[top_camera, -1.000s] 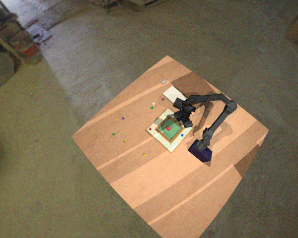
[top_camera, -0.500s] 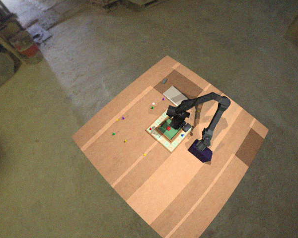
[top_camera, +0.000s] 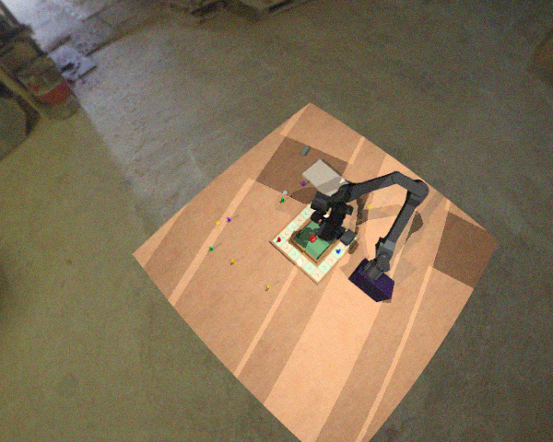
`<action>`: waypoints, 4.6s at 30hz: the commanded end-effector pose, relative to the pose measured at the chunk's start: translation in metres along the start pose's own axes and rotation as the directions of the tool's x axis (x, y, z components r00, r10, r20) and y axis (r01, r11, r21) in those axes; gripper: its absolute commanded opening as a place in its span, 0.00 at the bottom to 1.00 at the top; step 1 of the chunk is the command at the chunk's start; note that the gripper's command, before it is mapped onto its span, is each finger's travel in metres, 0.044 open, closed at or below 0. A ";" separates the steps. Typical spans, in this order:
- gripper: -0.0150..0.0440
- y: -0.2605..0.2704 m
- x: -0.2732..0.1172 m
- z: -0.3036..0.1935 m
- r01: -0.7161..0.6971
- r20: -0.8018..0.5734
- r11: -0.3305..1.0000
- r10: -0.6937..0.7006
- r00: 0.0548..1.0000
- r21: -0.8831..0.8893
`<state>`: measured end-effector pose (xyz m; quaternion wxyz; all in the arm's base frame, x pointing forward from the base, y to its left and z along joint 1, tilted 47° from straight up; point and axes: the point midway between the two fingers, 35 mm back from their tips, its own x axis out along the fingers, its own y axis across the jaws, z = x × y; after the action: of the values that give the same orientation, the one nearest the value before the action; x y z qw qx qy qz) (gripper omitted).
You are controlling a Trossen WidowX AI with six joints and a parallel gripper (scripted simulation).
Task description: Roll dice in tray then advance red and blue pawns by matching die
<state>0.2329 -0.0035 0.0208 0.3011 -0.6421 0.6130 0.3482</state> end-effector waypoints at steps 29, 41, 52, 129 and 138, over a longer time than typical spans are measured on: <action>0.25 -0.005 -0.032 -0.021 0.099 0.600 0.995 -0.080 0.796 0.000; 0.25 -0.004 -0.031 -0.021 0.099 0.595 0.995 -0.077 0.800 -0.004; 0.52 -0.004 -0.031 -0.021 0.099 0.595 0.995 -0.077 0.800 -0.004; 0.59 -0.161 0.028 0.136 0.108 -0.197 -0.553 -0.104 0.975 0.826; 0.59 -0.163 0.037 0.134 0.108 -0.197 -0.553 -0.104 0.975 0.826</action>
<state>0.3850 0.0996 -0.0899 0.7430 -0.1046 0.5225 -0.4050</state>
